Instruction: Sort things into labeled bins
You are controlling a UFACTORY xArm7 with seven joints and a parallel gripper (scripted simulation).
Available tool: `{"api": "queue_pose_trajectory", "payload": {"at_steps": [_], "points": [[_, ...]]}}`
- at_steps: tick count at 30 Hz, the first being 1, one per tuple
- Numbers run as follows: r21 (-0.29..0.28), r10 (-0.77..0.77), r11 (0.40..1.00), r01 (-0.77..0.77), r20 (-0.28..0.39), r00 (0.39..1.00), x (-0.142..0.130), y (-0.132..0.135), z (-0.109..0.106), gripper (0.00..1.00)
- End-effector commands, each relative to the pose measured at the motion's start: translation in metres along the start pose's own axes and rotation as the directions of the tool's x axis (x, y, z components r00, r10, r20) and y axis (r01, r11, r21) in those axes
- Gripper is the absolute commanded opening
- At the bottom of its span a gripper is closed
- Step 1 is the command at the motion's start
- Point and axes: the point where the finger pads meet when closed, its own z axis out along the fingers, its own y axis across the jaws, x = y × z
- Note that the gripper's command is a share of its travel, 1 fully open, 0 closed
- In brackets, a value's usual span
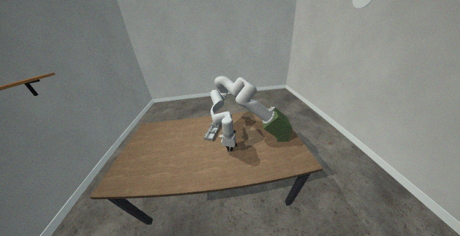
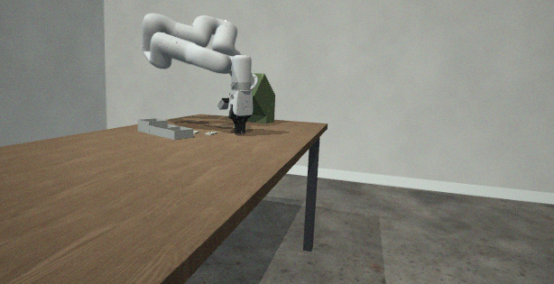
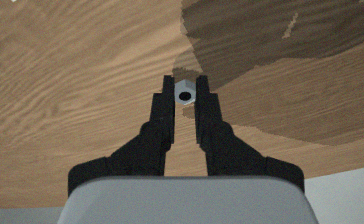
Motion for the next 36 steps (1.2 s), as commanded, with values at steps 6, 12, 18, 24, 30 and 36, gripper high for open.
{"api": "queue_pose_trajectory", "payload": {"at_steps": [6,12,18,24,30,36], "points": [[0.000,-0.001,1.000,0.001,0.002,1.000,0.000,0.000,-0.030,0.00],[0.000,-0.001,1.000,0.001,0.002,1.000,0.000,0.000,-0.044,0.00],[0.000,-0.001,1.000,0.001,0.002,1.000,0.000,0.000,-0.054,0.00],[0.000,-0.001,1.000,0.001,0.002,1.000,0.000,0.000,-0.054,0.00],[0.000,-0.001,1.000,0.001,0.002,1.000,0.000,0.000,-0.054,0.00],[0.000,-0.001,1.000,0.001,0.002,1.000,0.000,0.000,-0.060,0.00]]}}
